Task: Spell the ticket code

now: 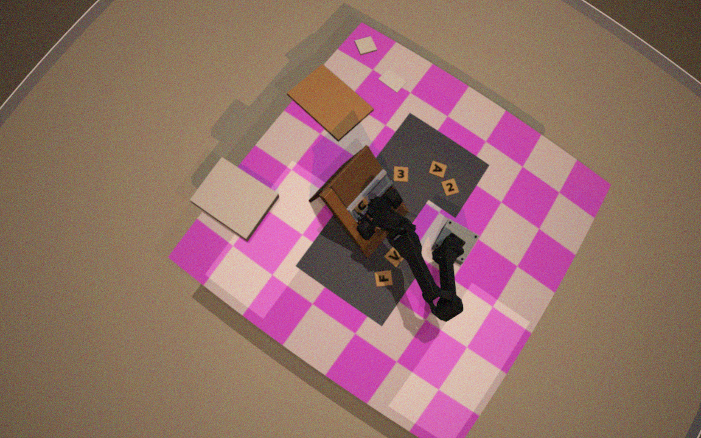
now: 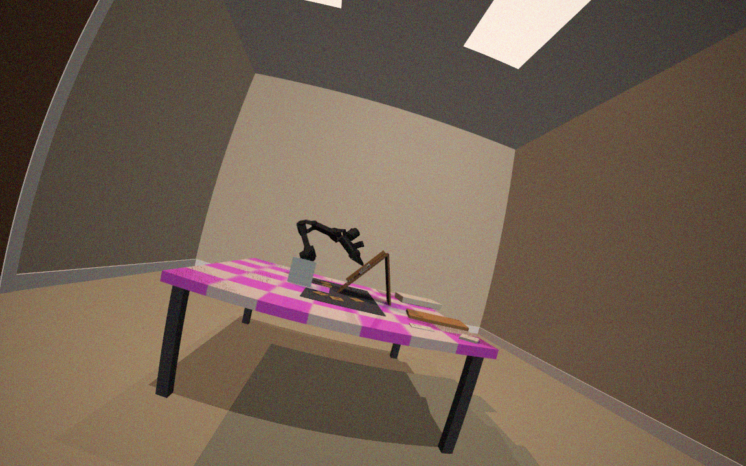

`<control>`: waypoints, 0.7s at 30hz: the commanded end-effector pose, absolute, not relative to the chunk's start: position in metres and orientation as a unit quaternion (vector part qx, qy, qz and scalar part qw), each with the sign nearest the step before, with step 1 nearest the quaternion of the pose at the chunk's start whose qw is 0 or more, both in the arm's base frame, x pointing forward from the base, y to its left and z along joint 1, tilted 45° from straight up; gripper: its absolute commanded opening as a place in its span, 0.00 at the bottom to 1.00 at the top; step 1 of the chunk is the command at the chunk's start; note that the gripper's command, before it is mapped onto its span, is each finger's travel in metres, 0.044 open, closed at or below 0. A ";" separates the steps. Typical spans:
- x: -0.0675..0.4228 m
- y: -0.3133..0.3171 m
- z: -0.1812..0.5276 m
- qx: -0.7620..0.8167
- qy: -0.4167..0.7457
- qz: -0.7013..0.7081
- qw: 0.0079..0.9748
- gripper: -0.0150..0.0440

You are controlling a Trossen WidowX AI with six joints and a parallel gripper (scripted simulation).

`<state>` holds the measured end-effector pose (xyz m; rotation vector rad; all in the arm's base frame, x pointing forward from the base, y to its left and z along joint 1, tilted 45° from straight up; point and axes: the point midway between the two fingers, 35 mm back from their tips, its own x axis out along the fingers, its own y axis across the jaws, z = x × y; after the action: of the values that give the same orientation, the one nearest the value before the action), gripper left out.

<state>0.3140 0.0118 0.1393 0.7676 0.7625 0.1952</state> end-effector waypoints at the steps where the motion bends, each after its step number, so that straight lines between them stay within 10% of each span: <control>1: 0.312 0.011 0.141 0.364 0.362 0.096 0.853 0.75; 21: 0.302 0.003 0.145 0.364 0.362 0.096 0.853 0.75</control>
<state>0.3040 0.0030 0.1427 0.7680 0.7648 0.1943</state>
